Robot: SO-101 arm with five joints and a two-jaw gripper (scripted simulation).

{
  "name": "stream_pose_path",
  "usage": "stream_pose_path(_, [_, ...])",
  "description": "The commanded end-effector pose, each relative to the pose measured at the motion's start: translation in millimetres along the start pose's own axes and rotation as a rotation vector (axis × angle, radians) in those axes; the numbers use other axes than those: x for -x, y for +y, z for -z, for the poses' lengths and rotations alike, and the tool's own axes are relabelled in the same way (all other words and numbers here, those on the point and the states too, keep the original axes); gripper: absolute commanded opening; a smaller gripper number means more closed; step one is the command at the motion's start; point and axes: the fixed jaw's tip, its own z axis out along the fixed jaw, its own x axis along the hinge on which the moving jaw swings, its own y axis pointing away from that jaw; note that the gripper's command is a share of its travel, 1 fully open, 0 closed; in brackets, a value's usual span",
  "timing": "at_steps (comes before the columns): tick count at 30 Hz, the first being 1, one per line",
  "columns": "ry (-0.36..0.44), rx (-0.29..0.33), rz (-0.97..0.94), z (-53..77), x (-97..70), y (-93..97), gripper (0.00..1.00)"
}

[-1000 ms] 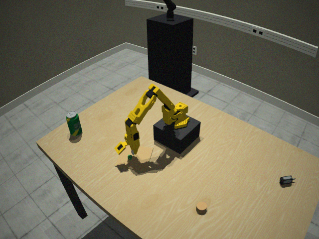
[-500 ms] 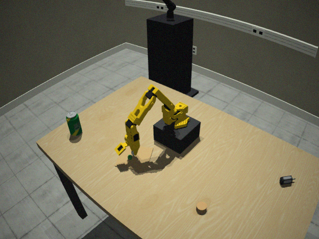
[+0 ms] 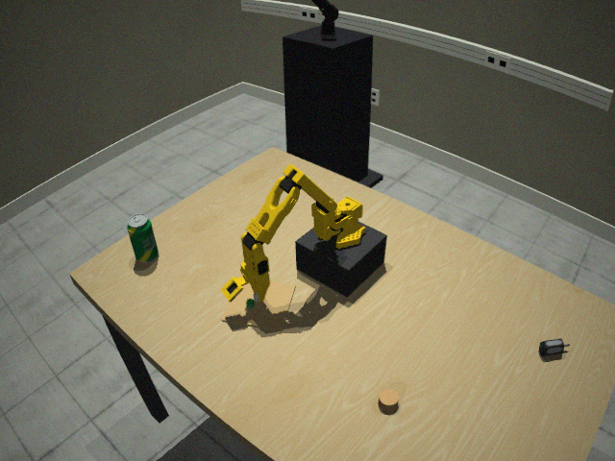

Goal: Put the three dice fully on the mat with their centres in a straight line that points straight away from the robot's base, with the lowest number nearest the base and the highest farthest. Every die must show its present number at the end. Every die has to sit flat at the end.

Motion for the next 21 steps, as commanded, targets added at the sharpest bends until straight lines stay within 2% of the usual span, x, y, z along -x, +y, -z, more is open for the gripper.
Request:
stream_pose_path(1, [-0.001,0.001,-0.001,-2.1,1.3,-1.1,0.0])
stream_pose_path(21, [-0.001,0.001,-0.001,-9.0,1.3,-1.1,0.0])
